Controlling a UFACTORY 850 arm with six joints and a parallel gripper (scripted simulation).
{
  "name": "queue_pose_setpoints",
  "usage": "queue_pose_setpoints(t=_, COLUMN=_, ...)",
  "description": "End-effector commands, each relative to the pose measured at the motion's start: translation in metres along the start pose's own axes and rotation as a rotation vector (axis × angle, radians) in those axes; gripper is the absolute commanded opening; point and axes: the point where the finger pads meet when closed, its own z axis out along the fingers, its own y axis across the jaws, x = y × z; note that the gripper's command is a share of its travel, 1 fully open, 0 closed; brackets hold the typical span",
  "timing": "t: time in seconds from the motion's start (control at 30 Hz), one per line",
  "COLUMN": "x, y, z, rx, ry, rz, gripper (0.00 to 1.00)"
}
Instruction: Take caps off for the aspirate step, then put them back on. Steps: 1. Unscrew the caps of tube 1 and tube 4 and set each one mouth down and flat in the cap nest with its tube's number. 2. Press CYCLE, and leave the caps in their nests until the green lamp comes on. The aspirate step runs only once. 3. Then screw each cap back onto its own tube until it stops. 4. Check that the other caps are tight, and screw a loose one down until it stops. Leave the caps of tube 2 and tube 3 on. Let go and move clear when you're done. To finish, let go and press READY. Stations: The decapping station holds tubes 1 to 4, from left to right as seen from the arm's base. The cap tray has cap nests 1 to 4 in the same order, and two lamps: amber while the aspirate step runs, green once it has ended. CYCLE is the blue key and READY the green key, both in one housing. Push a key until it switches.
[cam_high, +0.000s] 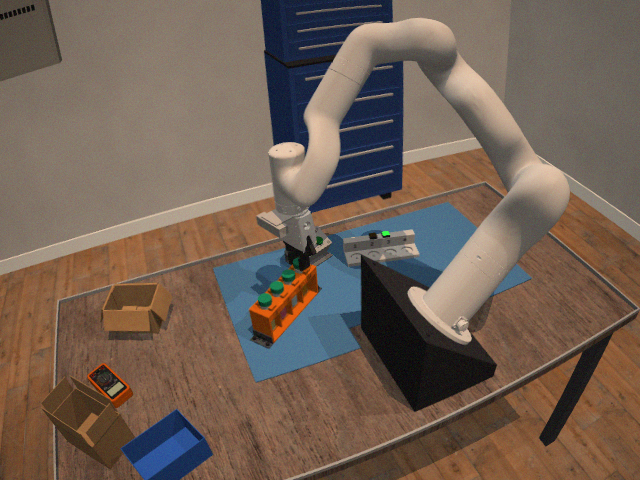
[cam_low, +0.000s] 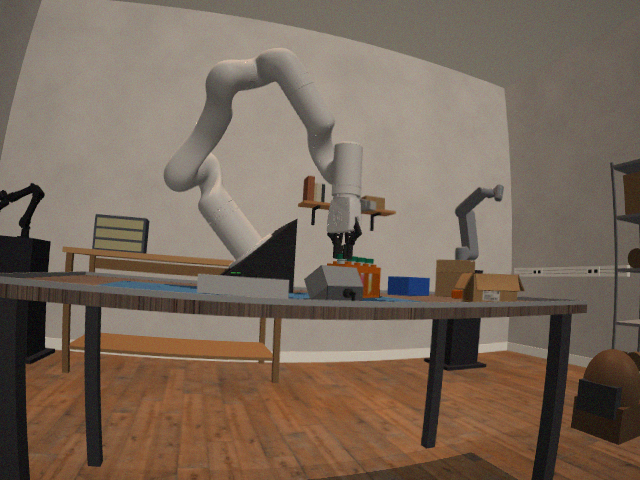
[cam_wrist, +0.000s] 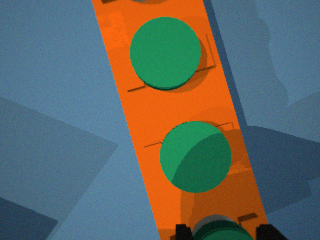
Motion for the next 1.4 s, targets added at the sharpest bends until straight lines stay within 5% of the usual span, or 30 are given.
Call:
queue_pose_setpoints(t=0.0, x=0.0002, y=0.0005, z=-0.0003, rx=-0.025, ry=-0.003, rz=0.234, gripper=0.0)
queue_pose_setpoints(t=0.2, x=0.0002, y=0.0005, z=-0.0002, rx=-0.026, ry=0.0, rz=0.505, gripper=0.0)
queue_pose_setpoints(t=0.47, x=0.0002, y=0.0005, z=-0.0002, rx=-0.026, ry=0.0, rz=0.505, gripper=0.0)
queue_pose_setpoints(t=0.5, x=0.0002, y=0.0005, z=-0.0002, rx=-0.026, ry=0.0, rz=0.505, gripper=0.46)
queue_pose_setpoints(t=0.83, x=0.0002, y=0.0005, z=-0.0002, rx=-0.026, ry=0.0, rz=0.505, gripper=0.46)
queue_pose_setpoints(t=1.37, x=0.0001, y=0.0004, z=-0.0005, rx=-0.024, ry=-0.01, rz=-0.328, gripper=0.46)
